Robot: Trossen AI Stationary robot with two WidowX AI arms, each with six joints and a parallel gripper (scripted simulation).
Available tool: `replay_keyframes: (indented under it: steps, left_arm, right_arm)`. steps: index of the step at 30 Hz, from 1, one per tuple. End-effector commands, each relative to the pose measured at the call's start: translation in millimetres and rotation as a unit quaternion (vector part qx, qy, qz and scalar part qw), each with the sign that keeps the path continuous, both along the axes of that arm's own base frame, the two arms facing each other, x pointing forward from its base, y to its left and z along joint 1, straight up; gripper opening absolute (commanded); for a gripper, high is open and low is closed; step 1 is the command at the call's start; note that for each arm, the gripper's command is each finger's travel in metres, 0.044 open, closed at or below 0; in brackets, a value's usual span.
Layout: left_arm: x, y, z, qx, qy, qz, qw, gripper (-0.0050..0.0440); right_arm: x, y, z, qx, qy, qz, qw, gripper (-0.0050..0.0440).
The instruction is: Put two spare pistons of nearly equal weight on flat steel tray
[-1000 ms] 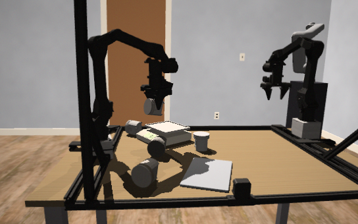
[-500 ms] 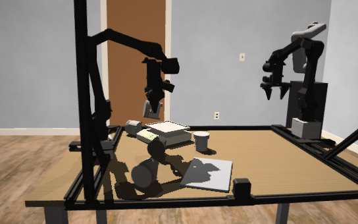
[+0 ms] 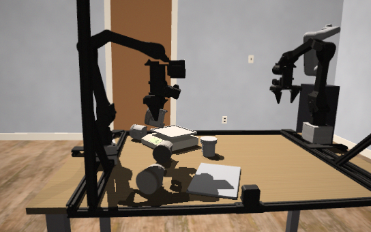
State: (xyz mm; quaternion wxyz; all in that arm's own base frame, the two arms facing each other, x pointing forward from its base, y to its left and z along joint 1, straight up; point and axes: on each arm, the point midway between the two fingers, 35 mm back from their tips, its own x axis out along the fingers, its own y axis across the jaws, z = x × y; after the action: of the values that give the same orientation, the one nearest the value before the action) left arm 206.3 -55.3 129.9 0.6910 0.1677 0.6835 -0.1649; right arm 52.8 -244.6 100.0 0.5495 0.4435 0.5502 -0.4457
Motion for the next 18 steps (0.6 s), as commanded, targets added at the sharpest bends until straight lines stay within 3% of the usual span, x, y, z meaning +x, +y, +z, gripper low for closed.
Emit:
replay_keyframes:
  steps: [1, 9, 18]
  left_arm:
    - [-7, -10, 0, 0.002, 0.000, -0.034, 0.999, 0.0158]
    - [-19, -43, 0, 0.003, 0.001, -0.127, 0.992, 0.0158]
    - [-33, -81, 0, 0.003, 0.001, -0.130, 0.992, 0.0158]
  right_arm:
    - [0, 0, 0, 0.001, -0.001, 0.002, 1.000, 0.0440]
    - [0, 0, 0, 0.001, -0.001, 0.002, 1.000, 0.0440]
    - [0, 0, 0, 0.001, -0.001, 0.002, 1.000, 0.0440]
